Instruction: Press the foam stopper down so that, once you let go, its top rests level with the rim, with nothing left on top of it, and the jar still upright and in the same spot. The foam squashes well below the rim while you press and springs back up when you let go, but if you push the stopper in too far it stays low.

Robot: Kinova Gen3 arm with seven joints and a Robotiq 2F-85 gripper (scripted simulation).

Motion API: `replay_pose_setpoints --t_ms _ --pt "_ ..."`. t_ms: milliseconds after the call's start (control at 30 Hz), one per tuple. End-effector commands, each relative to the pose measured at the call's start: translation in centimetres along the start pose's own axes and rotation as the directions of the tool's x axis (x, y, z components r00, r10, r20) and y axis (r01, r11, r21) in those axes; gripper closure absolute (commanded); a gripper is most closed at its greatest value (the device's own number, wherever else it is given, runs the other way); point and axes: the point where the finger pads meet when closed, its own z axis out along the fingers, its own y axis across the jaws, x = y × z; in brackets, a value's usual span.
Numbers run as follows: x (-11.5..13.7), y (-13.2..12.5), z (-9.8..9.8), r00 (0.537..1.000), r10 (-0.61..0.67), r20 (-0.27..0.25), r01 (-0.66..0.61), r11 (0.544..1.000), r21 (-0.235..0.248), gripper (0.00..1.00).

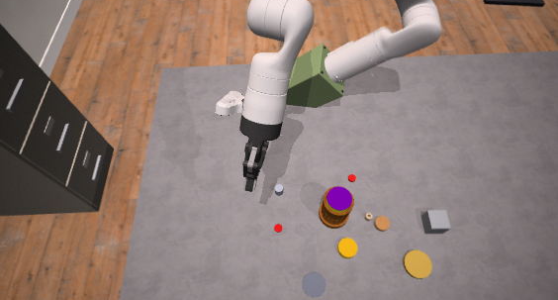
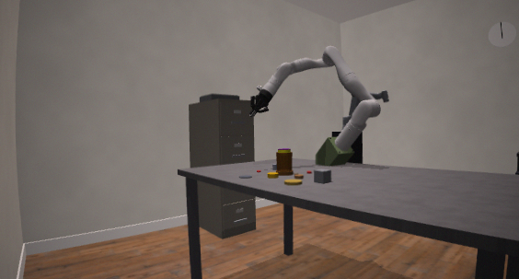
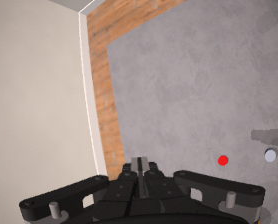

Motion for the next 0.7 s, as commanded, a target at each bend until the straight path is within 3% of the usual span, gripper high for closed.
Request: replay_pose_setpoints --t_ms 0,300,333,633,667 --pt "-2.6 0.9 0.9 0.999 -0.013 0.029 0.015 0.998 -0.063 1.00" --pt "-2.5 0.7 0.9 1.000 -0.013 0.026 0.014 0.998 -0.056 1.00" --pt "-4.5 1.7 1.7 0.998 -0.029 0.049 0.034 0.993 -0.110 1.00" --pt "-4.4 1.6 1.7 0.998 -0.028 0.047 0.033 0.994 -0.108 1.00" --pt "-6.3 2.7 2.4 0.997 -0.043 0.069 0.053 0.986 -0.159 1.00"
